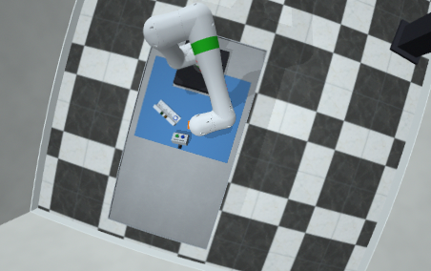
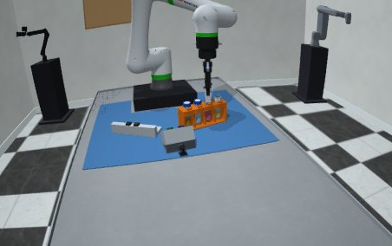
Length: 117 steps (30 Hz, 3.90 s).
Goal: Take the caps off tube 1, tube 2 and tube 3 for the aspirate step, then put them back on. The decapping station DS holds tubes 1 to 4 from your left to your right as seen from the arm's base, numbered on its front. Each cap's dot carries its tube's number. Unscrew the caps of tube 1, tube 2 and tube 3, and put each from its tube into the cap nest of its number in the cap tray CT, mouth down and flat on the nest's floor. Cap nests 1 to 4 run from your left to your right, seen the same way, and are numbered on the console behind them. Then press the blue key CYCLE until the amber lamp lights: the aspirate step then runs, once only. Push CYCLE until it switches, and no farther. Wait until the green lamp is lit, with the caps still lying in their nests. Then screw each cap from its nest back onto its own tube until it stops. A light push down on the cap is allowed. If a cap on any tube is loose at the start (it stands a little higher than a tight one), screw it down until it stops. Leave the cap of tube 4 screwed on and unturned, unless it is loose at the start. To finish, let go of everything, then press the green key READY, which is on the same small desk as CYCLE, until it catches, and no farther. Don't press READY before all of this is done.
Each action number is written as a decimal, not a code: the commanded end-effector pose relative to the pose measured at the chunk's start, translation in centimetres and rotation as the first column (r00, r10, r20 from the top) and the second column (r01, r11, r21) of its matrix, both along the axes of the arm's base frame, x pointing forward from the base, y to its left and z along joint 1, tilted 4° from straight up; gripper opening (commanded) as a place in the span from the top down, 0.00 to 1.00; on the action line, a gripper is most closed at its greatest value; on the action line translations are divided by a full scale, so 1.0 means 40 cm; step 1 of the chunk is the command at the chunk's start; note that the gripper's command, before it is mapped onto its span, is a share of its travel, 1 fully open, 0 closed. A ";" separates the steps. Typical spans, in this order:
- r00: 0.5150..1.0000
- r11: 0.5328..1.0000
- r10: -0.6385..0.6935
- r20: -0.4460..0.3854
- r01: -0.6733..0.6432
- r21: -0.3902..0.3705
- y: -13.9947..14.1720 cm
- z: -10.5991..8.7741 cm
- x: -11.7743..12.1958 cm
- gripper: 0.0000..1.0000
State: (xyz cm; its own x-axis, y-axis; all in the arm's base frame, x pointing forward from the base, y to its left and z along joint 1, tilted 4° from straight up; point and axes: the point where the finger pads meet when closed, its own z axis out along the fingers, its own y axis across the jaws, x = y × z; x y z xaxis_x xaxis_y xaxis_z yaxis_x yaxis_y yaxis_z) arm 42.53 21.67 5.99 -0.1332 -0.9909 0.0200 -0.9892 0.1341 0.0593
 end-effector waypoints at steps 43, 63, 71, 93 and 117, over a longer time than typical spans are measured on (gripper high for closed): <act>0.502 0.500 0.865 0.021 -0.864 0.059 0.000 0.002 0.000 0.65; 0.929 0.929 0.371 0.000 -0.371 0.024 0.000 0.002 0.000 0.65; 1.000 1.000 0.018 0.000 -0.018 0.002 0.000 0.002 0.000 0.65; 1.000 1.000 0.000 0.000 0.000 0.000 0.000 0.001 0.000 1.00; 0.583 0.582 0.812 0.016 -0.811 0.055 0.000 0.003 0.000 1.00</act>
State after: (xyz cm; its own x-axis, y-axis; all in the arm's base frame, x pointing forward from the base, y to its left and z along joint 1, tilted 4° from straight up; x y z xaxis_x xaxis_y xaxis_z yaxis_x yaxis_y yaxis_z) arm 42.51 21.71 6.08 0.6035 -0.7974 -0.0034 -0.7962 -0.6028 0.0522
